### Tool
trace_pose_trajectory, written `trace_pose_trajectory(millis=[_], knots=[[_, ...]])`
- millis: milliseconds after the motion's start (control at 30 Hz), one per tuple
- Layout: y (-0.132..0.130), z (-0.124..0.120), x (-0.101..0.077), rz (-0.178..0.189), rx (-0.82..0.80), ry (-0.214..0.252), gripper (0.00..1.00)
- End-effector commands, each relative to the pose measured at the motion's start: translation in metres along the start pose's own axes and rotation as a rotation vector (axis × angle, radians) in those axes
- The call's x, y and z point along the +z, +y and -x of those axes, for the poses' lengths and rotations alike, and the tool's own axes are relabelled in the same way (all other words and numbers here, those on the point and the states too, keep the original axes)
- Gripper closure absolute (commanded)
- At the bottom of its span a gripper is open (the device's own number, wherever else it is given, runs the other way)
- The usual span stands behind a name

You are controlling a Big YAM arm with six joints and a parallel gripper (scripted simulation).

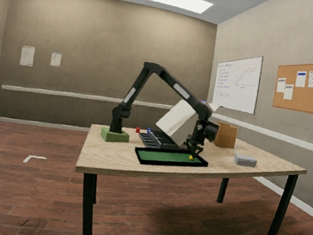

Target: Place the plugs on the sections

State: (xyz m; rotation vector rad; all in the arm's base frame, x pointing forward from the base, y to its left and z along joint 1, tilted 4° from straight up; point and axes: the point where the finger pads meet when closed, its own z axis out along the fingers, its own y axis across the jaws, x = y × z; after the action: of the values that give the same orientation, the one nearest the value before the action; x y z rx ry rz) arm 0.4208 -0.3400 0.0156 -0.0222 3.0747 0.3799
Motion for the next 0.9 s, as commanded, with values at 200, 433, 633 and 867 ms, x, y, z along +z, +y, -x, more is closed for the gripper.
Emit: trace_pose_trajectory(millis=[200, 433, 633, 867], knots=[[0.0007, 0.0179, -0.0153, -0.016, -0.007, -0.018, 0.20], [0.0011, 0.0196, -0.0162, -0.024, -0.009, -0.025, 0.20], [0.0014, 0.0211, -0.0170, -0.031, -0.011, -0.031, 0.20], [0.0011, 0.0221, -0.0178, -0.033, -0.011, -0.033, 0.20]])
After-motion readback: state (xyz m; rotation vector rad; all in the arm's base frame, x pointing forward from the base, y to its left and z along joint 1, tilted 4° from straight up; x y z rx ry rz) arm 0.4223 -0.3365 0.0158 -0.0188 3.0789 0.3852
